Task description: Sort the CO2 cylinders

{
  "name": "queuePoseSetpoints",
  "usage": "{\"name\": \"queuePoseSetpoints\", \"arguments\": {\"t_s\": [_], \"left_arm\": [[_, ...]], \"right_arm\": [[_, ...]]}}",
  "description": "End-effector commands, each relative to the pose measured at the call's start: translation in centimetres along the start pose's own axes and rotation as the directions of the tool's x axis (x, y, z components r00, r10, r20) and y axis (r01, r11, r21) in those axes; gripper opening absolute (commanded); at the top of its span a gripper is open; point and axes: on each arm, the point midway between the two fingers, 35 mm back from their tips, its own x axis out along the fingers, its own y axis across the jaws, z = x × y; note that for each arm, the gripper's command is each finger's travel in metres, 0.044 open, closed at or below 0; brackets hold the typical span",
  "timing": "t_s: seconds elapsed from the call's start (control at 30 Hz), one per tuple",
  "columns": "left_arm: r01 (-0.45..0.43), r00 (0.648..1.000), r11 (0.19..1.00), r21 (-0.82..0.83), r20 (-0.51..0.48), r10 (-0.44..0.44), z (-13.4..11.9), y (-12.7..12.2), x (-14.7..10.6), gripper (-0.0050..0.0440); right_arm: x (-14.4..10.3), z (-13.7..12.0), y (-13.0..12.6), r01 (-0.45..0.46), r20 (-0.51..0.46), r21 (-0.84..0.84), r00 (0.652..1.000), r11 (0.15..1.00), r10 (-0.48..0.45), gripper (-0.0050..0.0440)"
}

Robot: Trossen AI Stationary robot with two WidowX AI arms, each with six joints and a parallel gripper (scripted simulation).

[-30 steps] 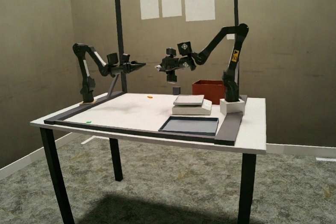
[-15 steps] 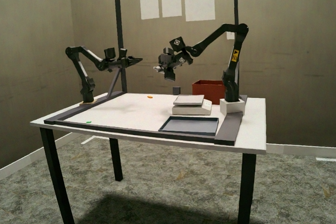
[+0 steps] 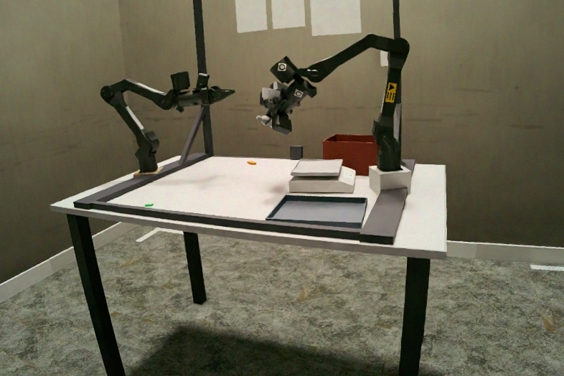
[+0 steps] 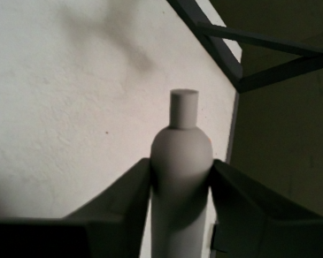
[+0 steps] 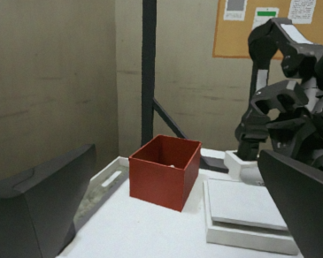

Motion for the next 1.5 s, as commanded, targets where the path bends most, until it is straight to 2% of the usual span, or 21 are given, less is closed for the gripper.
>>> {"name": "queuePoseSetpoints", "arguments": {"t_s": [0.0,0.2,0.37,0.43,0.47,0.73,0.93,1.0,1.07,1.2,1.27,1.47], "left_arm": [[-0.052,0.997,0.996,0.073,-0.047,0.056,0.9,-1.0,-0.1,-0.005],[-0.131,0.981,0.979,0.154,-0.121,0.151,0.8,-0.9,0.3,-0.005],[-0.195,0.954,0.951,0.239,-0.179,0.24,0.7,-0.9,0.7,-0.005],[-0.195,0.954,0.951,0.239,-0.179,0.24,0.7,-0.9,0.7,-0.005],[-0.222,0.935,0.941,0.254,-0.218,0.279,0.2,-0.5,0.7,-0.005],[-0.303,0.848,0.859,0.413,-0.295,0.44,-0.2,-0.5,1.4,-0.005],[-0.342,0.751,0.78,0.524,-0.346,0.562,-0.9,-0.2,1.7,-0.005],[-0.342,0.751,0.78,0.524,-0.346,0.562,-0.9,-0.2,1.7,-0.005],[-0.354,0.692,0.748,0.562,-0.381,0.614,-1.7,0.1,1.3,-0.005],[-0.359,0.611,0.701,0.615,-0.413,0.676,-2.5,0.4,0.7,-0.005],[-0.359,0.599,0.693,0.625,-0.415,0.685,-2.5,0.4,0.7,-0.005],[-0.361,0.599,0.693,0.624,-0.415,0.685,-2.5,0.4,0.7,-0.005]], "right_arm": [[-0.6,2.4,1.0,-0.021,0.025,-0.001,0.999,1.0,0.021,0.044],[-1.1,3.4,2.0,-0.045,0.018,0.003,0.999,0.999,0.045,0.044],[-1.6,4.2,2.8,-0.063,0.012,0.006,0.998,0.998,0.063,0.044],[-1.6,4.2,2.8,-0.063,0.012,0.006,0.998,0.998,0.063,0.044],[-1.7,4.4,3.0,-0.067,0.011,0.006,0.998,0.998,0.067,0.044],[-2.2,5.2,3.8,-0.087,0.005,0.01,0.996,0.996,0.087,0.044],[-2.0,5.2,4.0,-0.091,-0.003,0.011,0.996,0.996,0.091,0.044],[-2.0,5.2,4.0,-0.091,-0.003,0.011,0.996,0.996,0.091,0.044],[-2.1,5.0,4.0,-0.093,-0.009,0.011,0.996,0.996,0.093,0.044],[-2.1,5.0,4.0,-0.092,-0.008,0.011,0.996,0.996,0.092,0.044],[-2.1,5.0,4.0,-0.092,-0.008,0.011,0.996,0.996,0.092,0.044],[-2.0,4.6,3.9,-0.091,-0.016,0.012,0.996,0.996,0.091,0.044]]}}
